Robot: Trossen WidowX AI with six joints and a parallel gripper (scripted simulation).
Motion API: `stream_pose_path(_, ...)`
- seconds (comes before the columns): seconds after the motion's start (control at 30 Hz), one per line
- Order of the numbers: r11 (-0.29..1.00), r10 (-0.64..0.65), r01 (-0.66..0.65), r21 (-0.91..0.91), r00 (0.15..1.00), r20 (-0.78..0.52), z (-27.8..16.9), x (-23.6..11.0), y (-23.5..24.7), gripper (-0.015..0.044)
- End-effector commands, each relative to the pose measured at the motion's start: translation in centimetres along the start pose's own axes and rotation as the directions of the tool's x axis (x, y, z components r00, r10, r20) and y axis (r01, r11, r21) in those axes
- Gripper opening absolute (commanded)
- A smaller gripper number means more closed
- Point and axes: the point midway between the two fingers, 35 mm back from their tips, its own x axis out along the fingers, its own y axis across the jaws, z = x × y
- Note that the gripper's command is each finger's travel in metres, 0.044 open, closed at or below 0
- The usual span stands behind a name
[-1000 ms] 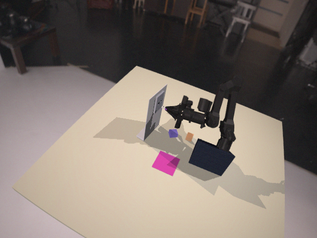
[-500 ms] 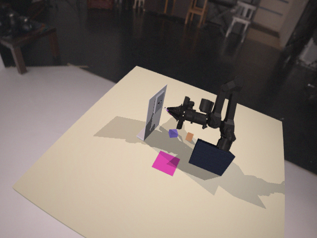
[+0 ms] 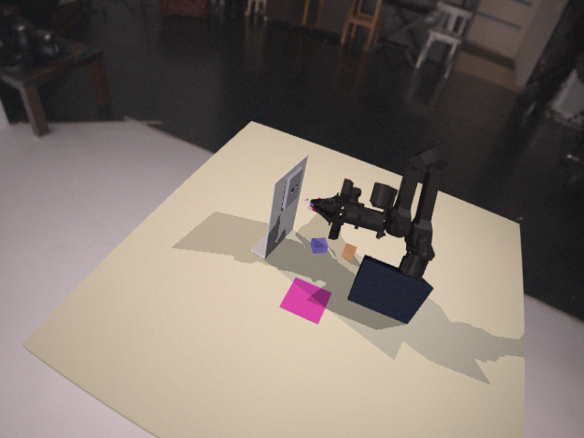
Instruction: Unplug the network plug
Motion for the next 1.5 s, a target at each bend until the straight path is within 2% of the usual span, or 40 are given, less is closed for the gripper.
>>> stream_pose_path(0.0,1.000,-0.002,0.002,0.004,1.000,0.001,-0.1,-0.3,0.0,0.0000)
stream_pose_path(0.3,1.000,-0.002,0.002,0.000,1.000,-0.003,-0.2,-0.5,0.1,0.0000)
stream_pose_path(1.47,1.000,0.020,-0.020,0.006,1.000,0.018,-0.6,-2.7,5.6,0.0000)
